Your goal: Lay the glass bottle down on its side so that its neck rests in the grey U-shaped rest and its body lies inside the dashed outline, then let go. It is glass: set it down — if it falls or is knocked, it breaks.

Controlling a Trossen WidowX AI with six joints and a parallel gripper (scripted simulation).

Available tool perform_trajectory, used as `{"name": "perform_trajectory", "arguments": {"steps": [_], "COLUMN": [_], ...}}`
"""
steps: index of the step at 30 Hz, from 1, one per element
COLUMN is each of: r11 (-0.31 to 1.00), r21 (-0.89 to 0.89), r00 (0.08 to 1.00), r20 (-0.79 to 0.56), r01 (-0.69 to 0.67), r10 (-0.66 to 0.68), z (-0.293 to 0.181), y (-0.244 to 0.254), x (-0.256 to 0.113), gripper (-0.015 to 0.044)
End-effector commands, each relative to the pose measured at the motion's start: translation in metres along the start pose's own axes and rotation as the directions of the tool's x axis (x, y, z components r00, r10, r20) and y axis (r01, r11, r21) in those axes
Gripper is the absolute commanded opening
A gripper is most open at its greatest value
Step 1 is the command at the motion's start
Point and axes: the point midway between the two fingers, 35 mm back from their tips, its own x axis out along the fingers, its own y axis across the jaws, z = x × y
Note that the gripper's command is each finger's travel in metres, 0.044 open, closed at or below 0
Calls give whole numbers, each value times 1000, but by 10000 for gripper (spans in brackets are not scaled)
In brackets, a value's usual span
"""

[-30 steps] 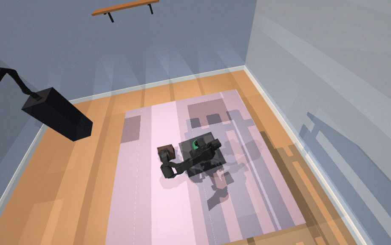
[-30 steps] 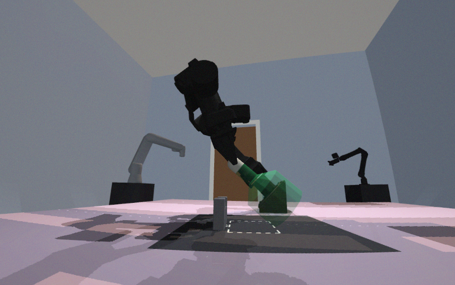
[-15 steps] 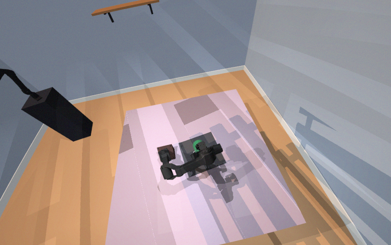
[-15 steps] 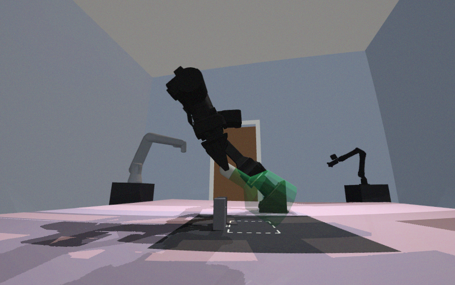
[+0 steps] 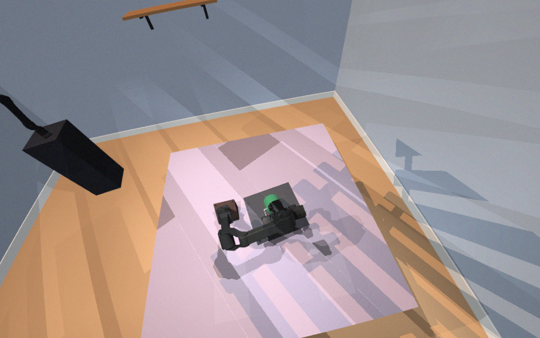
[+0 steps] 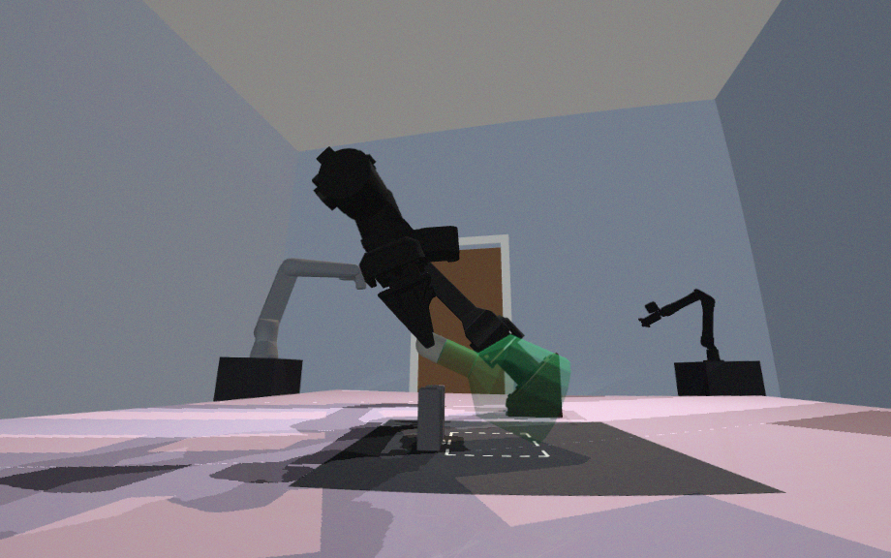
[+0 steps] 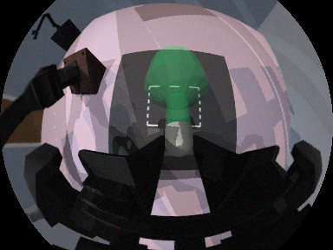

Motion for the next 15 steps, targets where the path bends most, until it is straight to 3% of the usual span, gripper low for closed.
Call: {"name": "perform_trajectory", "arguments": {"steps": [1,15], "r11": [1000,1000], "r21": [-4,5], "r00": [1000,1000], "r20": [-4,3], "r01": [-4,4], "r10": [4,-4], "z": [-3,-11], "y": [1,2], "x": [3,7], "gripper": [122,122]}}
